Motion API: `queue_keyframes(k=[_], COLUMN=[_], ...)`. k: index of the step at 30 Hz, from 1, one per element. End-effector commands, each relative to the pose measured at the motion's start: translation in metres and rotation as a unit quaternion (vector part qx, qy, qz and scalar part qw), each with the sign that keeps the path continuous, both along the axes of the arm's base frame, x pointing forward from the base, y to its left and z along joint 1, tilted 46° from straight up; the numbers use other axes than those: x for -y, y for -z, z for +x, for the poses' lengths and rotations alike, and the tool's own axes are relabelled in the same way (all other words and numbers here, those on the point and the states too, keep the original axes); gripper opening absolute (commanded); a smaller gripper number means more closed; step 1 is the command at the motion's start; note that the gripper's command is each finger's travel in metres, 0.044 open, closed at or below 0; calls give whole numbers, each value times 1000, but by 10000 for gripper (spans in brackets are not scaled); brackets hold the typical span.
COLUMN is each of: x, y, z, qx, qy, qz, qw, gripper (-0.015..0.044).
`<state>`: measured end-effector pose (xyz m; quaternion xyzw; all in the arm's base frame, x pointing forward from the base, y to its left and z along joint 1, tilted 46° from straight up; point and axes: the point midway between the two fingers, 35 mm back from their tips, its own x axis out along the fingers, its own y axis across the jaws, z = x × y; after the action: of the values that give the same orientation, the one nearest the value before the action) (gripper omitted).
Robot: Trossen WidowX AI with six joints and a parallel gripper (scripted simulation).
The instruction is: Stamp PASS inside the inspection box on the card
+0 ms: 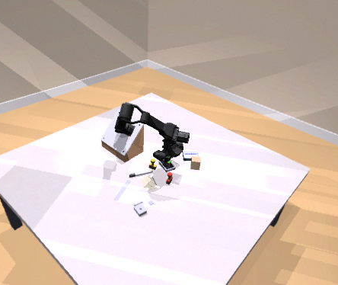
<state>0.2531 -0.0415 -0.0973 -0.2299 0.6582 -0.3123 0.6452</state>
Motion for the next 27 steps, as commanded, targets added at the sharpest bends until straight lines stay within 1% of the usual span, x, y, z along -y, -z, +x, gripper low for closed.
queue_keyframes(k=[1, 27], x=[2, 0], y=[1, -1], z=[0, 0], qx=[-1, -1], qy=[-2, -2], qz=[-2, -2], qw=[1000, 1000], gripper=[0, 0])
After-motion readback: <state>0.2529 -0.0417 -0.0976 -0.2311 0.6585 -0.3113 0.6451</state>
